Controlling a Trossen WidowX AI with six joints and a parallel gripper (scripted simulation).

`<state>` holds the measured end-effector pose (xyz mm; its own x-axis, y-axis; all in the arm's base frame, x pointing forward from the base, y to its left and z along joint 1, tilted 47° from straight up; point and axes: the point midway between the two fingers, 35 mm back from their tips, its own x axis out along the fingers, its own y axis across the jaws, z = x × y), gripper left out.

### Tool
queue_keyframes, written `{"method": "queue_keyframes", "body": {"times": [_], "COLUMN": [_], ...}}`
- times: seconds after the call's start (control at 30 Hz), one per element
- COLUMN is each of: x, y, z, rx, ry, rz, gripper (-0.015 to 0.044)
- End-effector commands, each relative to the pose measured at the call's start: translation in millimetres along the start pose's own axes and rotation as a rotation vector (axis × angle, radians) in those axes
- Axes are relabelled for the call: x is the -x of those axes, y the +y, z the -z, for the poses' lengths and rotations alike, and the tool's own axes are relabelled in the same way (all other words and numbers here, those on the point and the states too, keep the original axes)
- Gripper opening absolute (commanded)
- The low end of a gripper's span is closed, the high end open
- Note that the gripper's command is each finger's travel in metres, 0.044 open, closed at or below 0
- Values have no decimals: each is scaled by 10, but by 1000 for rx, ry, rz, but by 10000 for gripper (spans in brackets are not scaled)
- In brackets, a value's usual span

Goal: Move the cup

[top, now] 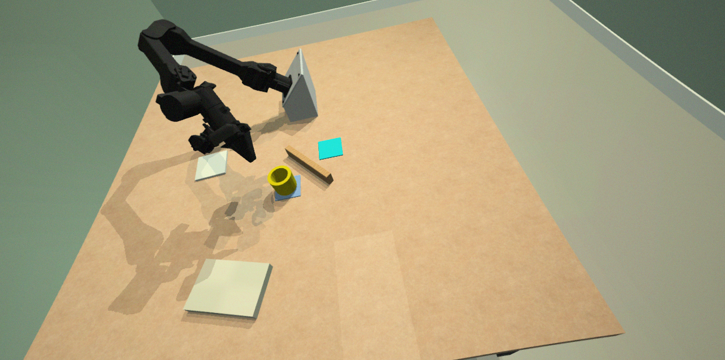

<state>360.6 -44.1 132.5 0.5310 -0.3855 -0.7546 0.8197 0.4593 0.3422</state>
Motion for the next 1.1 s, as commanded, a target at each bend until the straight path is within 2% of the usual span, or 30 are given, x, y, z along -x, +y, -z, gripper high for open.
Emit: {"method": "queue_keyframes", "body": {"times": [0.0, 0.17, 0.23, 0.6, 1.07], "x": [-287, -481, -512, -517, -690], "y": [-323, -695, -772, -811, -945], "z": [166, 290, 307, 333, 296], "rx": [-173, -295, -312, -314, -314], "ry": [-45, -228, -295, -304, -302], "rz": [310, 617, 679, 686, 685], "gripper": [167, 167, 167, 167, 167]}}
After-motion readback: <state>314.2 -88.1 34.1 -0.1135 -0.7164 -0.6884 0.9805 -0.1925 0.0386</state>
